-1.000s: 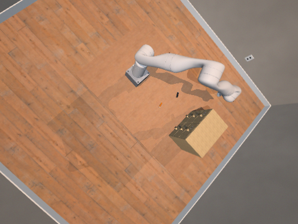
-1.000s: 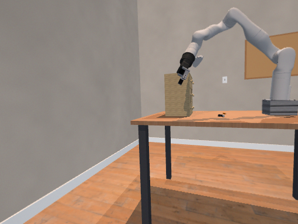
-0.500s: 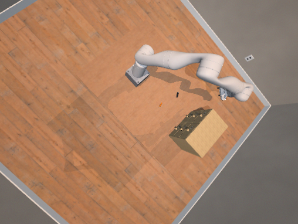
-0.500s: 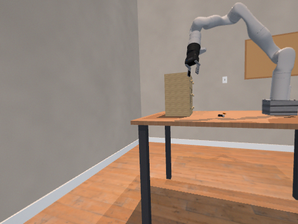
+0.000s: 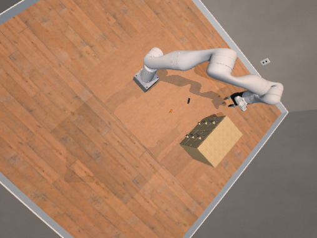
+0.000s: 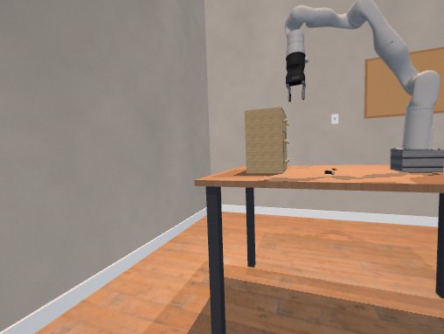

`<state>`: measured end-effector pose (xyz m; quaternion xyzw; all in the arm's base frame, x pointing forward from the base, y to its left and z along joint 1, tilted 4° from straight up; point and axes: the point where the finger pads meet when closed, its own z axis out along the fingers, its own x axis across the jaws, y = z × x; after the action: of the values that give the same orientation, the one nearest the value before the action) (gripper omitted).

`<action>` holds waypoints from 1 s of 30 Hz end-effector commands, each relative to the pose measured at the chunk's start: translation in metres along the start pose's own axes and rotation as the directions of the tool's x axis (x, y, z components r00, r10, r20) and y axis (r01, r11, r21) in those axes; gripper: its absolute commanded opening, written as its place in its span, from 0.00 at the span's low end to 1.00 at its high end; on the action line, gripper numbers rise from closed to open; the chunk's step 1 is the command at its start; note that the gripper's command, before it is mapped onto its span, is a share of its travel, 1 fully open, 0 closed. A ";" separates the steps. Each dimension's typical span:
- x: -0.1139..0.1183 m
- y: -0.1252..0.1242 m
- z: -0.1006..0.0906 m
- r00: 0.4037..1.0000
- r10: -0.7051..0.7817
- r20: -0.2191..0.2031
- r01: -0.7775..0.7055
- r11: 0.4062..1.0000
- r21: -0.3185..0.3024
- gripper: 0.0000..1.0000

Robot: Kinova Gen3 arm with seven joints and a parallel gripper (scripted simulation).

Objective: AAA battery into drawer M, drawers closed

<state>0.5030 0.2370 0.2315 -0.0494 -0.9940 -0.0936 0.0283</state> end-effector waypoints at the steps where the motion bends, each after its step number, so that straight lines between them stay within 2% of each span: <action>1: 0.000 -0.009 -0.022 0.999 -0.039 0.014 0.038 0.999 0.030 1.00; 5: 0.004 -0.028 -0.039 0.996 -0.089 0.005 0.088 0.992 0.087 1.00; 7: 0.004 -0.028 -0.039 0.996 -0.089 0.005 0.088 0.992 0.087 1.00; 14: 0.007 -0.047 -0.056 0.991 -0.133 -0.008 0.133 0.981 0.141 1.00; 30: 0.008 -0.051 -0.060 0.990 -0.142 -0.012 0.142 0.978 0.153 1.00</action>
<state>0.4922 0.1768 0.2807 0.0241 -0.9992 -0.0185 0.0269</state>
